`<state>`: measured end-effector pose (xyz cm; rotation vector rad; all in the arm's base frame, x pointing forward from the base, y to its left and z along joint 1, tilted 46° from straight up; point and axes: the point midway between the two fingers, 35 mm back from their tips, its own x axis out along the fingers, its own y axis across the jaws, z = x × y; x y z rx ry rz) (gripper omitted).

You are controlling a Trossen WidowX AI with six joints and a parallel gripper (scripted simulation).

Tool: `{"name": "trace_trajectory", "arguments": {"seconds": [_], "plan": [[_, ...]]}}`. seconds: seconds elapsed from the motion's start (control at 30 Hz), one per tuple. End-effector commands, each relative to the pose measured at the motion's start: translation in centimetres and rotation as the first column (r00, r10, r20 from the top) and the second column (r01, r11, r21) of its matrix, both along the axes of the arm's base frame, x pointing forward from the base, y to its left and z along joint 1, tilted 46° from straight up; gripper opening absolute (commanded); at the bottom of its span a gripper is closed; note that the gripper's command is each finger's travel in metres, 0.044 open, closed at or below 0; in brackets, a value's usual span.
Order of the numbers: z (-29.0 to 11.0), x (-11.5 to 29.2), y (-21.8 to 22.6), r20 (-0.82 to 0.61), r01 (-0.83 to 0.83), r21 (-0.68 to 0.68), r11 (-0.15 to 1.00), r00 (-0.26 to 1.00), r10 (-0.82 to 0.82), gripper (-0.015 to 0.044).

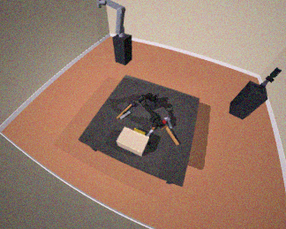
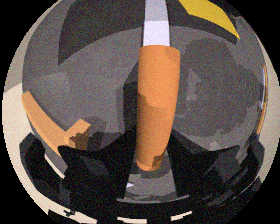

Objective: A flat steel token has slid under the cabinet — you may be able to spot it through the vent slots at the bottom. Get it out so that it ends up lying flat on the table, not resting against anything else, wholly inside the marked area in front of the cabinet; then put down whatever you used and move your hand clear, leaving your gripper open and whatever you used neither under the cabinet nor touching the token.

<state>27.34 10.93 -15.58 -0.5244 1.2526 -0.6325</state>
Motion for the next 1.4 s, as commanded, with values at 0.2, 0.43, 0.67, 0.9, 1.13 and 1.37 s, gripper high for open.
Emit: {"name": "trace_trajectory", "arguments": {"seconds": [0.2,0.43,0.67,0.9,1.13,1.37], "plan": [[0.5,1.9,0.1,0.005,0.001,0.002,1.0,1.0,-0.001,0.0],[0.7,2.9,0.1,0.006,0.001,0.001,1.0,1.0,-0.001,0.0],[1.0,3.9,0.1,0.006,0.001,0.001,1.0,1.0,-0.001,0.0],[1.2,4.8,0.1,0.007,0.001,0.001,1.0,1.0,-0.001,0.0],[1.5,5.7,0.1,0.007,0.001,0.001,1.0,1.0,-0.001,0.0],[1.7,6.6,0.1,0.007,0.001,0.001,1.0,1.0,-0.001,0.0]]}}
